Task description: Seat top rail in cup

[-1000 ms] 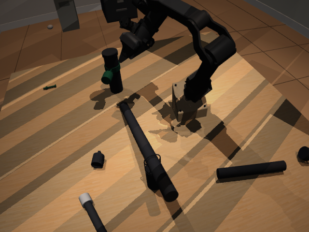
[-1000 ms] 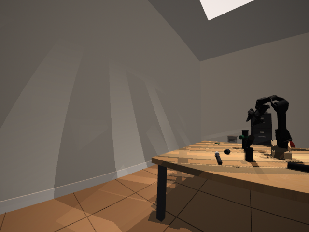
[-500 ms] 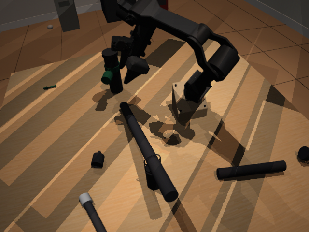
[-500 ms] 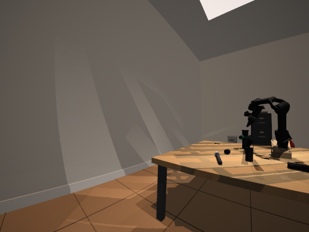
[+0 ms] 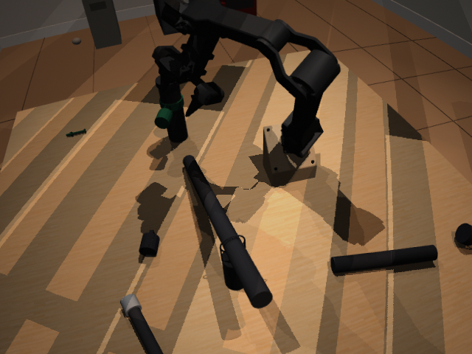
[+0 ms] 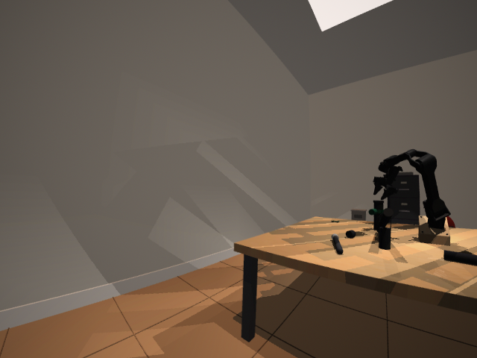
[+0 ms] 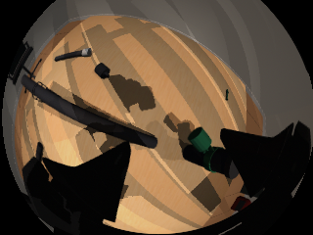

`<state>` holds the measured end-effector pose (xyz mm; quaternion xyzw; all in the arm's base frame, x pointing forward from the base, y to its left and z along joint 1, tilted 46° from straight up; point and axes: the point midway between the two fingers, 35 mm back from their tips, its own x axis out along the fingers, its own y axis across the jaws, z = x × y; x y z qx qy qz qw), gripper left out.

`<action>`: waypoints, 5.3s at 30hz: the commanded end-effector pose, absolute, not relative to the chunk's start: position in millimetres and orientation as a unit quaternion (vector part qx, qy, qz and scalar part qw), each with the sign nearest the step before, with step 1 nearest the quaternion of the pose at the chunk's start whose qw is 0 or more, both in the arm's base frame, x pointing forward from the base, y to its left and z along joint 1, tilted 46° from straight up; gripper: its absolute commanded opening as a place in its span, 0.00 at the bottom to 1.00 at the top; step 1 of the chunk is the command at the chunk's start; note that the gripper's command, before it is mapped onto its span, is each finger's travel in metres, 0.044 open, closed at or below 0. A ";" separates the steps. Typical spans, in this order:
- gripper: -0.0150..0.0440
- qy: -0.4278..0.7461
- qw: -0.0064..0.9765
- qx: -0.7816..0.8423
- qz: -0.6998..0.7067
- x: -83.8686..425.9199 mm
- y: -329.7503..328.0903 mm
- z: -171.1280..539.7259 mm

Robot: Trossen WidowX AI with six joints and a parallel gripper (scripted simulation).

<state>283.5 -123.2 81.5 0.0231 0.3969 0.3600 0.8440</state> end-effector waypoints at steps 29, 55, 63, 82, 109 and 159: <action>1.00 0.305 0.800 -0.271 0.440 307.7 -125.0 -24.3; 1.00 0.305 0.800 -0.272 0.440 325.0 -106.4 -51.2; 1.00 0.305 0.800 -0.271 0.440 330.4 -98.9 -60.5; 0.82 0.303 0.801 -0.271 0.440 338.0 -86.4 -74.4; 0.25 0.262 0.795 -0.295 0.461 328.3 -85.6 -72.8; 0.25 0.134 0.764 -0.365 0.514 298.8 -87.7 -72.2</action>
